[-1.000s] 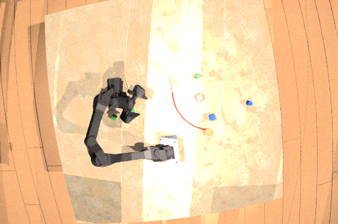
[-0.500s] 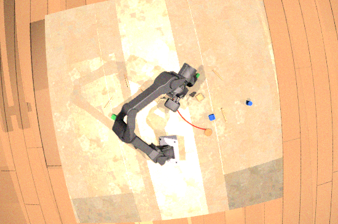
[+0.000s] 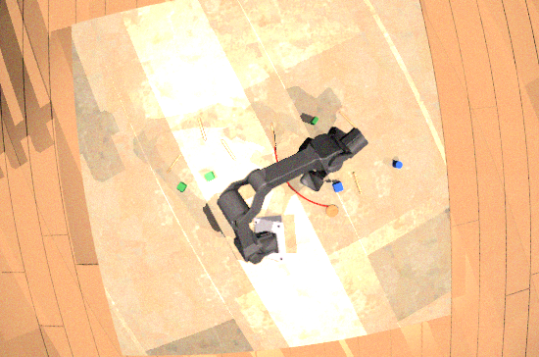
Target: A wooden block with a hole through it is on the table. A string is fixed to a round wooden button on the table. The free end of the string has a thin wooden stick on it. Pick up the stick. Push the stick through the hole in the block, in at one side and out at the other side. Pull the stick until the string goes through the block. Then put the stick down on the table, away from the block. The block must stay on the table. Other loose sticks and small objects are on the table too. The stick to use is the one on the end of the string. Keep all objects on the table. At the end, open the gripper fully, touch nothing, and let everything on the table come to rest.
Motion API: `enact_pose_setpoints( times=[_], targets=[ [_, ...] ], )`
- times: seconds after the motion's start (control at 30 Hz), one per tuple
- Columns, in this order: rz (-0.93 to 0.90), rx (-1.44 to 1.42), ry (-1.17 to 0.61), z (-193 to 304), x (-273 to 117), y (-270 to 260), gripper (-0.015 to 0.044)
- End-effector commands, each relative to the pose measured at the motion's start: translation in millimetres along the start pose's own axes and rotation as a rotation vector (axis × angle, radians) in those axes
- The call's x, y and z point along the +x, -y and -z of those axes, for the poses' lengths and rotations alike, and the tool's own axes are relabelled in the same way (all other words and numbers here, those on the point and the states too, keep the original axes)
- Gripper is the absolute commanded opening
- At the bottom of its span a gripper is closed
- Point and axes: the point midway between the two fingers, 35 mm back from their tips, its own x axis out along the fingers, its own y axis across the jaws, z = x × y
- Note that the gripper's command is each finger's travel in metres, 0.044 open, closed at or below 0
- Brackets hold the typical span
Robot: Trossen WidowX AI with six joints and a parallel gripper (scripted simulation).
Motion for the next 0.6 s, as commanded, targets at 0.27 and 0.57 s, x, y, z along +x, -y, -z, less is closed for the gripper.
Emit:
enact_pose_setpoints(
  times=[0.27, 0.57],
  targets=[
    [0.003, -0.003, 0.004, 2.0, -0.1, 1.2, 0.0387],
    [0.003, -0.003, 0.004, 2.0, -0.1, 1.2, 0.0243]
  ],
)
